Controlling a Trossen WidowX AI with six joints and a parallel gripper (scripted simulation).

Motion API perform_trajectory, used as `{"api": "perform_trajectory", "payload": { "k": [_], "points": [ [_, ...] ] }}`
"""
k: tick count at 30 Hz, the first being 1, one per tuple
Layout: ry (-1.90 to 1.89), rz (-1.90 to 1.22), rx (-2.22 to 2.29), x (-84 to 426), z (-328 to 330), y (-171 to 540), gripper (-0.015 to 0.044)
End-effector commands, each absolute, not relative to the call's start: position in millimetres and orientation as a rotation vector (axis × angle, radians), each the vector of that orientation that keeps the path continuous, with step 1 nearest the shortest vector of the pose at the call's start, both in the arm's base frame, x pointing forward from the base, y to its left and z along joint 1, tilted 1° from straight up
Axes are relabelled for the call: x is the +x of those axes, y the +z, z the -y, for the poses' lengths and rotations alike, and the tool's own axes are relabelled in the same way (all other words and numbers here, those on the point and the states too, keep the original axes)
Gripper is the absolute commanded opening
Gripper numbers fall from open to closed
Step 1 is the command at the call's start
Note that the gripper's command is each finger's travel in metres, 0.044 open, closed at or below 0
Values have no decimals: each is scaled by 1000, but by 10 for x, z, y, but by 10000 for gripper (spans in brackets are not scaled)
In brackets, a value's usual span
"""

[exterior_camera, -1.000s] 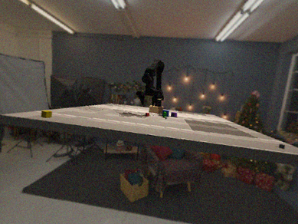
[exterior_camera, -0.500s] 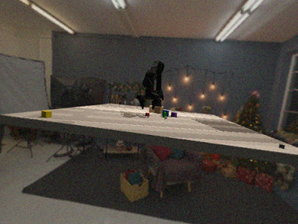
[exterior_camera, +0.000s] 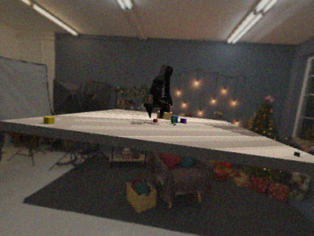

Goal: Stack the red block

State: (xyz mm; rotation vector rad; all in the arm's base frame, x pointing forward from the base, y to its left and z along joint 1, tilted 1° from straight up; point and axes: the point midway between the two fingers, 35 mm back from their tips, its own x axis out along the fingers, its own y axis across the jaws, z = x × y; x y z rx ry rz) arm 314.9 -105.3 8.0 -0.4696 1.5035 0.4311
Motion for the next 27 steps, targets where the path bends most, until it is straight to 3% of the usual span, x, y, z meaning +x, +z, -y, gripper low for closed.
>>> {"api": "perform_trajectory", "payload": {
  "k": [1,25,27],
  "points": [
    [430,-1517,-464,3116,1050,-16,440],
    [430,-1517,-464,3114,1051,-127,440],
    [430,-1517,-464,3114,1051,-127,387]
  ]
}}
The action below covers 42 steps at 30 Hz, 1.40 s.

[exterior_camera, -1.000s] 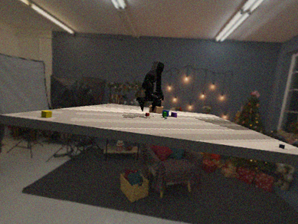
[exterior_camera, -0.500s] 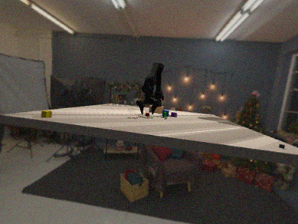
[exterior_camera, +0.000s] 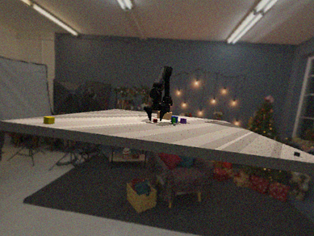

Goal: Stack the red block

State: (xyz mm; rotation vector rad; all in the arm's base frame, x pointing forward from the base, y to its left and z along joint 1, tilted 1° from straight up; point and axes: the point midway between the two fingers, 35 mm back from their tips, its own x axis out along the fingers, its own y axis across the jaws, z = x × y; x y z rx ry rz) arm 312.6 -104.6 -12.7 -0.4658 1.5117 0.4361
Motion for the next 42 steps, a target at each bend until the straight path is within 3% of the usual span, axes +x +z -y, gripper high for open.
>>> {"api": "perform_trajectory", "payload": {
  "k": [1,12,20,42],
  "points": [
    [430,-1517,-464,3114,1051,-127,361],
    [430,-1517,-464,3114,1051,-127,72],
    [430,-1517,-464,3115,1051,-115,0],
    [430,-1517,-464,3118,1027,979,0]
  ]
}}
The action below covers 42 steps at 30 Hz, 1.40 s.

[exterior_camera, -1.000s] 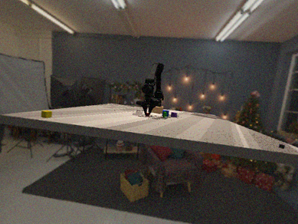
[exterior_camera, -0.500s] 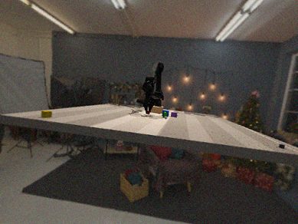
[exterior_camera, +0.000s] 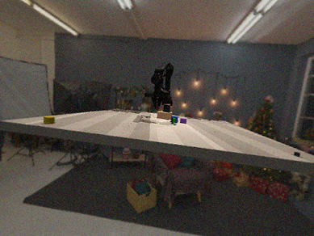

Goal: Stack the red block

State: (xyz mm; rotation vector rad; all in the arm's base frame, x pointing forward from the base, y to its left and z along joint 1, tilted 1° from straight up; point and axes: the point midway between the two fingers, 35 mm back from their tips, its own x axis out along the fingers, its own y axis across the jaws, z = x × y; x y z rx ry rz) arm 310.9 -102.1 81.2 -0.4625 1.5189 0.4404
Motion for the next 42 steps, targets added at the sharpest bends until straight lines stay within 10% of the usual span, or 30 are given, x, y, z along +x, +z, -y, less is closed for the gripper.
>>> {"api": "perform_trajectory", "payload": {
  "k": [1,42],
  "points": [
    [430,-1517,-464,3117,1026,1019,0],
    [437,-1513,-456,3187,-280,914,0]
  ]
}}
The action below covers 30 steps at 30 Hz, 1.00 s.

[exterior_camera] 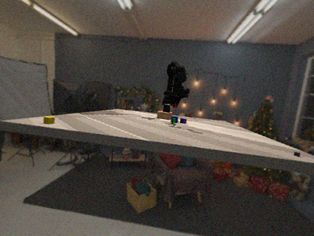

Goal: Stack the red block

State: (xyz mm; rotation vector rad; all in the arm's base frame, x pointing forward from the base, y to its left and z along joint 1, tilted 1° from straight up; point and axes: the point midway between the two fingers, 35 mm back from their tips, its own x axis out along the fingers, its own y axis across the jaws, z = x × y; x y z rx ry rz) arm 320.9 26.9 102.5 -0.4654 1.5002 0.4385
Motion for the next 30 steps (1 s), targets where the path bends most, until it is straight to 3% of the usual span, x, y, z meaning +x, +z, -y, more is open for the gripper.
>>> {"api": "perform_trajectory", "payload": {
  "k": [1,30],
  "points": [
    [437,-1513,-456,3190,-281,864,0],
    [437,-1513,-456,3224,-293,297,0]
  ]
}}
